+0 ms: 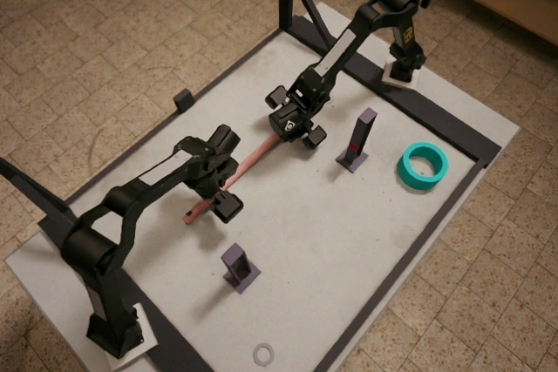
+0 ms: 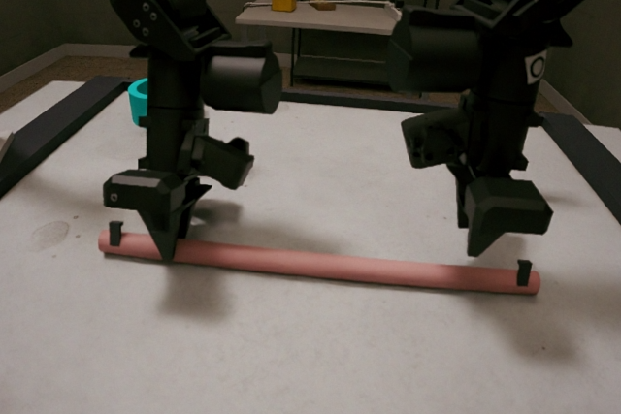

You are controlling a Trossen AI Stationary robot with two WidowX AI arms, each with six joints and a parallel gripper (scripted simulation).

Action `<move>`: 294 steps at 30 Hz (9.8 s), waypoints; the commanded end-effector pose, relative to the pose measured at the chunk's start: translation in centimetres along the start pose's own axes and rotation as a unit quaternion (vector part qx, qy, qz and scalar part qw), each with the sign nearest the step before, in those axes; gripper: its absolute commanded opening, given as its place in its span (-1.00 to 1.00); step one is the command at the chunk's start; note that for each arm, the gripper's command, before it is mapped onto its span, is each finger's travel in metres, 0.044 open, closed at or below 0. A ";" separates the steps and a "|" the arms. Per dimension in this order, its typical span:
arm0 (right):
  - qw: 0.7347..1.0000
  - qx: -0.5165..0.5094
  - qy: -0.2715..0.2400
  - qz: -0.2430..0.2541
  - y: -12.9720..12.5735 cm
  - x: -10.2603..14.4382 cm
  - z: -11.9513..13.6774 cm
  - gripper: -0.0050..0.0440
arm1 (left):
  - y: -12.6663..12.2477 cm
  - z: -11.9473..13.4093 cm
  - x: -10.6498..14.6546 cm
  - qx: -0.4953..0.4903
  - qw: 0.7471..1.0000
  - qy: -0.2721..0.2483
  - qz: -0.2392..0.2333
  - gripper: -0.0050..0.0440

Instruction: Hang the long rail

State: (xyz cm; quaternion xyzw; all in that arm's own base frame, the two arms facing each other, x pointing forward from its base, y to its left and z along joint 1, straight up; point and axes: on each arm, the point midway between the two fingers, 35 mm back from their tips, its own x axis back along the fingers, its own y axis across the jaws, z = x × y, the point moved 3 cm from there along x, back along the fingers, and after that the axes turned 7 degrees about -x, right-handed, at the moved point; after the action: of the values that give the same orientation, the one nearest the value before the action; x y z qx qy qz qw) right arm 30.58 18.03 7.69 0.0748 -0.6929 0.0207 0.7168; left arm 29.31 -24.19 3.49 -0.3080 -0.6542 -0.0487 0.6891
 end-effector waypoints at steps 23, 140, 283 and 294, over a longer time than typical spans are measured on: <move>0.983 0.009 -0.037 0.178 4.0 -2.2 0.6 0.12 | -0.3 -0.5 0.6 -0.008 1.000 -0.013 0.003 -1.00; 0.984 0.008 -0.044 0.173 3.5 -4.0 0.5 -1.00 | -4.4 -0.7 0.6 0.002 0.947 0.036 -0.319 0.12; 0.998 0.016 -0.014 -0.058 1.3 2.9 0.3 -1.00 | -4.1 -0.6 7.1 -0.005 0.996 -0.002 -0.087 -1.00; 0.990 0.019 -0.003 -0.141 0.4 2.7 0.1 -1.00 | -3.2 -0.5 7.2 -0.008 1.000 -0.012 -0.004 -1.00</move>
State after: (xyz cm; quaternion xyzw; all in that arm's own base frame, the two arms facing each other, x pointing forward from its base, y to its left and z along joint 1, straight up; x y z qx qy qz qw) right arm 30.36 18.25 9.07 0.1621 -0.6698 -0.0510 0.7228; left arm 29.19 -24.53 9.47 -0.2848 -0.6529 -0.0702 0.6983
